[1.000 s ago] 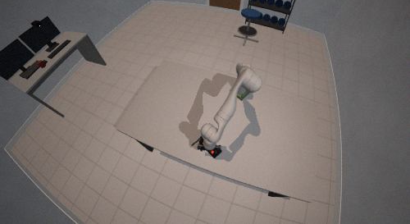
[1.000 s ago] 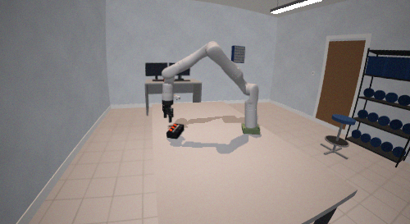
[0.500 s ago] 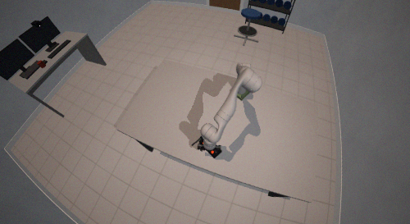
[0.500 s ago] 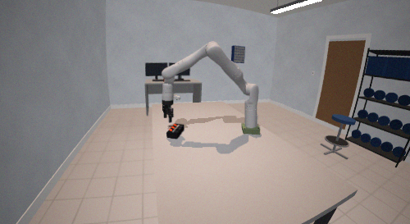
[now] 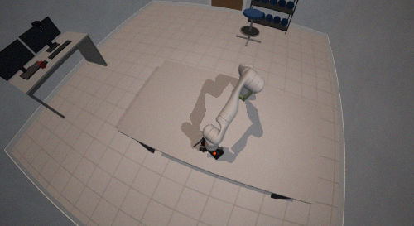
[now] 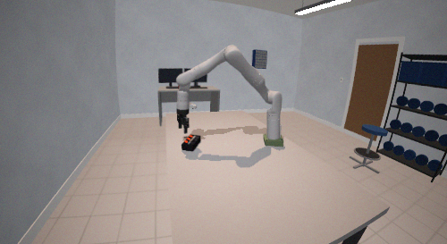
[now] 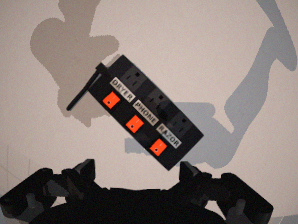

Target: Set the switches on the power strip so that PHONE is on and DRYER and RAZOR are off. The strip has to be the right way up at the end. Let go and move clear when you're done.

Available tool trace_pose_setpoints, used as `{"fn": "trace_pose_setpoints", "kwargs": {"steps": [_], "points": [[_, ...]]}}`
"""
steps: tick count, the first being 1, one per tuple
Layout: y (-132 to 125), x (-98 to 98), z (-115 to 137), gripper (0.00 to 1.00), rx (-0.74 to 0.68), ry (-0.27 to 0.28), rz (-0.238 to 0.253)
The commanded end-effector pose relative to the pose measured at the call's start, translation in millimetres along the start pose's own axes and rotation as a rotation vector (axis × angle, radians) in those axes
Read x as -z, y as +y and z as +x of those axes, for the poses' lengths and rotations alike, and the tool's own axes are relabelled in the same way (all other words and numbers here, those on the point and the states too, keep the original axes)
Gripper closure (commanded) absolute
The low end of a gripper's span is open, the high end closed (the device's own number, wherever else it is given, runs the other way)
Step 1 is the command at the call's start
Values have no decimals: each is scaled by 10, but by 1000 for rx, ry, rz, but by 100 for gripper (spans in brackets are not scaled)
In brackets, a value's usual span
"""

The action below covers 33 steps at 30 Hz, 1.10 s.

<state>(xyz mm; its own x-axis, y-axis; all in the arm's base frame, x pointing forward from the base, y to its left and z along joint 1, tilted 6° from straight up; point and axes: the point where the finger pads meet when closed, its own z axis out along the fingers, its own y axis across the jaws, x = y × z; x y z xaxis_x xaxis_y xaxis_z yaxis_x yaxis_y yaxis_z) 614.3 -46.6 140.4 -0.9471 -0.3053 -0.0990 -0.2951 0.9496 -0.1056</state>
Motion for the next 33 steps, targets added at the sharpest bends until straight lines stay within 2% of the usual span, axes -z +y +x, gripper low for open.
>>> {"fn": "trace_pose_setpoints", "kwargs": {"steps": [1,7,9,15,33], "points": [[8,-1,16,0,-5,8,0],[8,-1,16,0,-5,8,0],[-22,64,42,0,-29,3,-4],[-219,635,418,0,-279,19,-36],[-209,667,426,0,-286,20,-38]]}}
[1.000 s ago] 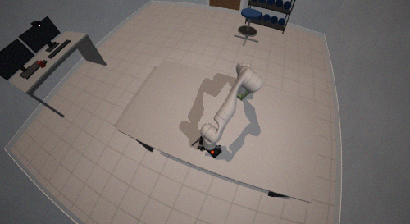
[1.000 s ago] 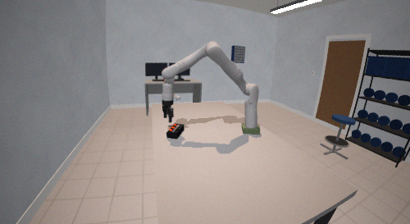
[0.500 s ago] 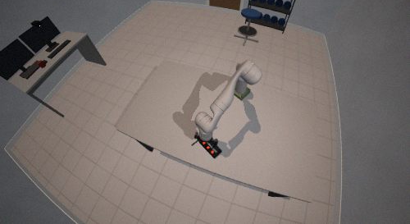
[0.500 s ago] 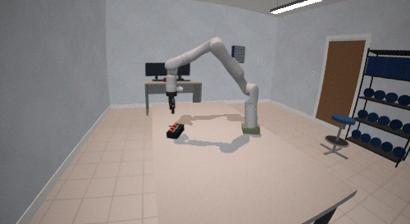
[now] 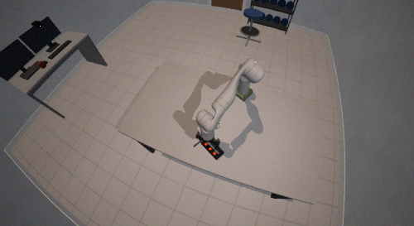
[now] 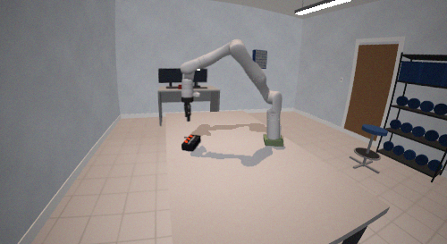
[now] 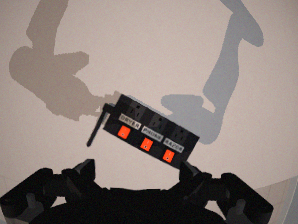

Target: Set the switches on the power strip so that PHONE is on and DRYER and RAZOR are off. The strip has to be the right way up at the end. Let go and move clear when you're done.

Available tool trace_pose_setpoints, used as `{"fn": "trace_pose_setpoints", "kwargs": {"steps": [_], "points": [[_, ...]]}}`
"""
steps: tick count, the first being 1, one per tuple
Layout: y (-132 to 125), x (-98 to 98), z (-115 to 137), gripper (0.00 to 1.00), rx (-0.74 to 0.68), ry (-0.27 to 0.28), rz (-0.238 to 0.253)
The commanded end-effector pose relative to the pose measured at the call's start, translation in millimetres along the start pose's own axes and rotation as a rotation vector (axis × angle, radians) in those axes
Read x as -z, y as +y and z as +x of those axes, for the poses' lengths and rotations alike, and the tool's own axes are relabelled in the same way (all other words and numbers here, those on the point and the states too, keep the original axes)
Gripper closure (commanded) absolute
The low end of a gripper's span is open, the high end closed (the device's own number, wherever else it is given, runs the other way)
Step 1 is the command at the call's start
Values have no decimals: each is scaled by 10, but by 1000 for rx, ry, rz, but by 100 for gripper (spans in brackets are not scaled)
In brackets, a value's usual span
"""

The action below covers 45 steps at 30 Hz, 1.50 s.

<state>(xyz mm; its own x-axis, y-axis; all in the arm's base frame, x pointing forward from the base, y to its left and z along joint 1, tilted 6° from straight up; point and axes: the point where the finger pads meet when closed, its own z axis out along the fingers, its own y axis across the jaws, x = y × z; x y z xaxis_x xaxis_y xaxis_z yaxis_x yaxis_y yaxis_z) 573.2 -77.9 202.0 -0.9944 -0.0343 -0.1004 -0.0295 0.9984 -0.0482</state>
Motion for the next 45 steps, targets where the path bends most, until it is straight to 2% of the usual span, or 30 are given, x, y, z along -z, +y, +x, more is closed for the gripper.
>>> {"fn": "trace_pose_setpoints", "kwargs": {"steps": [1,10,20,26,33,35,45], "points": [[31,27,12,0,-10,1,-8],[27,-10,29,0,-51,7,-9],[15,-64,51,0,-170,14,-11],[-2,-133,80,0,-327,23,-13],[-31,-232,115,0,-573,33,-14],[-31,-232,115,0,-573,33,-14],[-89,-382,161,0,-1000,43,-8]]}}
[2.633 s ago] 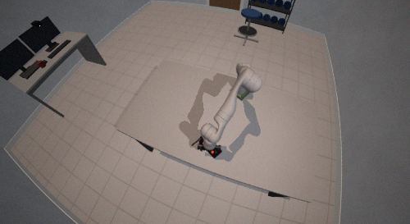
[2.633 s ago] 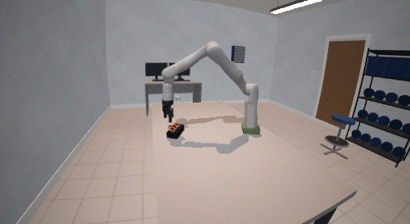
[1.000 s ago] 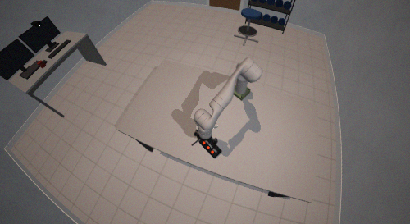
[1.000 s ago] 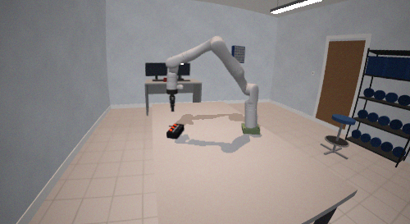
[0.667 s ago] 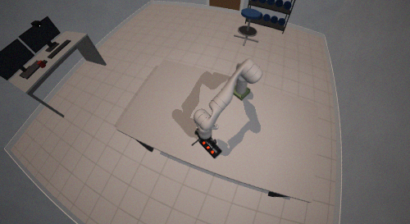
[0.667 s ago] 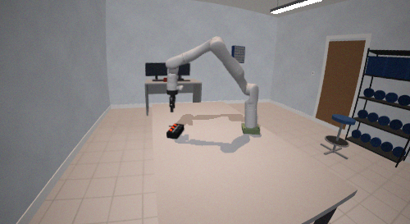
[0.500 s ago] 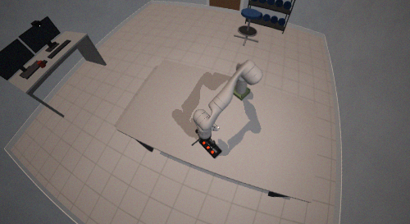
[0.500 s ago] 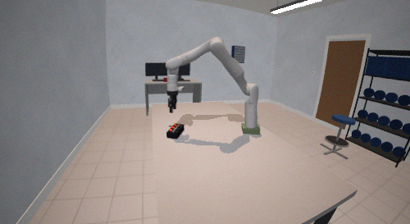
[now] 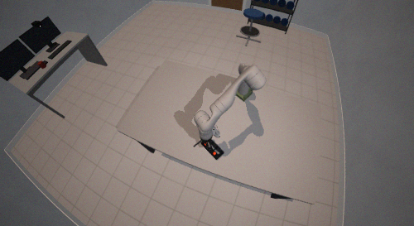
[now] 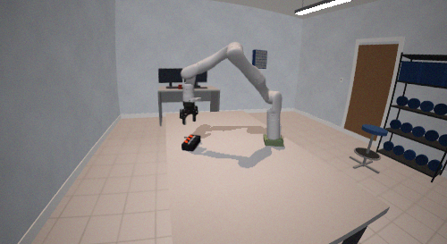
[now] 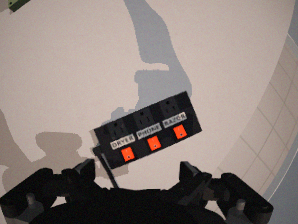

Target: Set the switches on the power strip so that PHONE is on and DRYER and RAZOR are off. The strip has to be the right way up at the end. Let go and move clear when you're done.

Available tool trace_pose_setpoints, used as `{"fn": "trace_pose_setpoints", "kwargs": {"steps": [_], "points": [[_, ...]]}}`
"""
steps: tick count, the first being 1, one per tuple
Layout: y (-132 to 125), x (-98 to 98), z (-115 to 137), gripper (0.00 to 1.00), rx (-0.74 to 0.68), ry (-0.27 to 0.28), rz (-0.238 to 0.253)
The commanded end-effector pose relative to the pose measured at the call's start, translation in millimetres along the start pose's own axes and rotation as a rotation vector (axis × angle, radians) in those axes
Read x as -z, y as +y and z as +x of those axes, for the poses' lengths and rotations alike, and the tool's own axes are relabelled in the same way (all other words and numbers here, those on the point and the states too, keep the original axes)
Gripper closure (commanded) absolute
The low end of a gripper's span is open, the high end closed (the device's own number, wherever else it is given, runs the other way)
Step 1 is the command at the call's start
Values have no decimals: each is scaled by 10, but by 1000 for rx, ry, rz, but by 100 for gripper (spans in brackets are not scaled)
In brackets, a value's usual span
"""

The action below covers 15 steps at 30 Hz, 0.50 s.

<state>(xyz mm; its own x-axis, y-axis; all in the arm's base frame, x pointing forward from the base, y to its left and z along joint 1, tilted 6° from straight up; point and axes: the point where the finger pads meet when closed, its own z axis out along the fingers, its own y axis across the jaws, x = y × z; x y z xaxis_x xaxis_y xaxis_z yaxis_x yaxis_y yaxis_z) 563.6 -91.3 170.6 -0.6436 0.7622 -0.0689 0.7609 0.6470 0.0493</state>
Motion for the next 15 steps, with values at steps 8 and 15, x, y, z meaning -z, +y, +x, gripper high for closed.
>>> {"fn": "trace_pose_setpoints", "kwargs": {"steps": [8,15], "points": [[-38,-151,7,0,-364,5,8],[-85,-230,-22,0,-651,-1,5]]}}
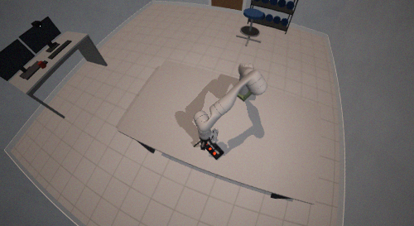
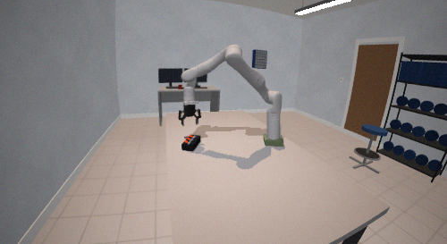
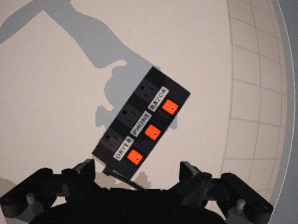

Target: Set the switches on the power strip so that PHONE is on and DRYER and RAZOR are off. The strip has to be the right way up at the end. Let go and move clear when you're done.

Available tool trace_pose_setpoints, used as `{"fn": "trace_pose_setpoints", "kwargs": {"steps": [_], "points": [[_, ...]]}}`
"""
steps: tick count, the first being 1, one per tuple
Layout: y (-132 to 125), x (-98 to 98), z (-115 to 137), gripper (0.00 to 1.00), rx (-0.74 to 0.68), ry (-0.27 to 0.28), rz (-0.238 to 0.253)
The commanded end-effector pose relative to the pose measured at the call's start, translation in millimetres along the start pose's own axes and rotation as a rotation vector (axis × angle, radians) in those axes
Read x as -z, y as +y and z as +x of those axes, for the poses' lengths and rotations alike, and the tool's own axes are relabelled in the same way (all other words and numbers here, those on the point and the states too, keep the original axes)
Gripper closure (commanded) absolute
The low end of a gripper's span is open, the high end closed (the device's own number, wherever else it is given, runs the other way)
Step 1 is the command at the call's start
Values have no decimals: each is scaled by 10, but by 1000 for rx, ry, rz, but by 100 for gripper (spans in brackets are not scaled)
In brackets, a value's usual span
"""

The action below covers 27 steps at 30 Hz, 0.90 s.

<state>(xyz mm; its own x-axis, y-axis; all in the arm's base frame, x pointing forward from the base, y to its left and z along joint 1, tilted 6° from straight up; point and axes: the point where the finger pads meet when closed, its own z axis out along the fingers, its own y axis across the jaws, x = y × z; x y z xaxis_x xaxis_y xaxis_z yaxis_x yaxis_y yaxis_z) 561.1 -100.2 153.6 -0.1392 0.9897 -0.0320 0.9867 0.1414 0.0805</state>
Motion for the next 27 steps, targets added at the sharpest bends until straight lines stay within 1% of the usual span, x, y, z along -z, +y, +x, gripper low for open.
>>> {"fn": "trace_pose_setpoints", "kwargs": {"steps": [1,7,9,16,19,27], "points": [[-10,-70,9,0,-127,-3,6],[-14,-113,-29,0,-323,-8,-2],[-14,-113,-29,0,-323,-8,-2],[-13,-143,-62,0,-485,-12,-11],[-10,-151,-72,0,-531,-13,-14],[-4,-158,-83,0,-567,-14,-19]]}}
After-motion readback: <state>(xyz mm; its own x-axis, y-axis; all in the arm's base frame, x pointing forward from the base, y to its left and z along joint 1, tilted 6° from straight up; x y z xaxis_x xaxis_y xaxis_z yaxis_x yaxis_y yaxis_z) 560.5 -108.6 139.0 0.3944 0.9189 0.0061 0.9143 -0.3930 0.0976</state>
